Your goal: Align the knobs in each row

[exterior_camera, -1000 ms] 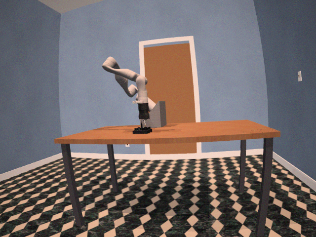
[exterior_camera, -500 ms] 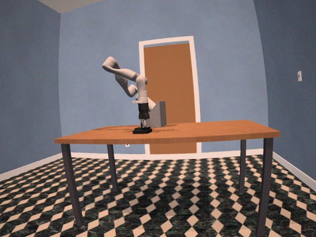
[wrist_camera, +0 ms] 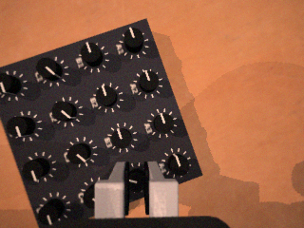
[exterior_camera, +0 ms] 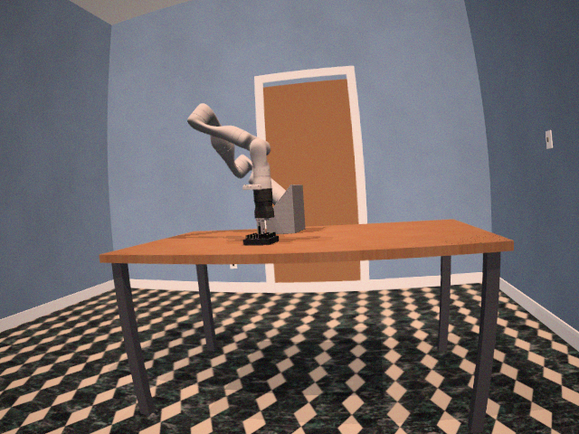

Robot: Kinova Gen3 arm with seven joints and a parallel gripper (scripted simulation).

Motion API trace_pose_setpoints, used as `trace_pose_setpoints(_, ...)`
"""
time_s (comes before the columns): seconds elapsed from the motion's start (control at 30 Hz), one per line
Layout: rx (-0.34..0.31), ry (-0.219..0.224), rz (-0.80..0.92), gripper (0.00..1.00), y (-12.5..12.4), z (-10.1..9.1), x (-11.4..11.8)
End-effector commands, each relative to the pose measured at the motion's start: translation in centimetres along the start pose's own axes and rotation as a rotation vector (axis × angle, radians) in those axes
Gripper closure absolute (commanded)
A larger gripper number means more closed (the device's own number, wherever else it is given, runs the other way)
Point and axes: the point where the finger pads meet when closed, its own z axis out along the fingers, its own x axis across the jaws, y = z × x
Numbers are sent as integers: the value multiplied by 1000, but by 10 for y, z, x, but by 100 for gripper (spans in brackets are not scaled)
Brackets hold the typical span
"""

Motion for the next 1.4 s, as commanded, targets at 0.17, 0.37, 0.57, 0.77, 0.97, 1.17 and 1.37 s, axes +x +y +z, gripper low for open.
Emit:
trace_pose_setpoints(0.17, 2, -1, 78, 70, 0, -1, -1)
trace_pose_setpoints(0.37, 2, -1, 136, 70, 0, -1, -1)
trace_pose_setpoints(0.57, 2, -1, 238, 70, 0, -1, -1)
trace_pose_setpoints(0.77, 2, -1, 354, 70, 0, -1, -1)
trace_pose_setpoints(0.97, 2, -1, 435, 70, 0, -1, -1)
trace_pose_setpoints(1.17, 2, -1, 557, 70, 0, -1, -1)
trace_pose_setpoints(1.37, 2, -1, 674, 70, 0, -1, -1)
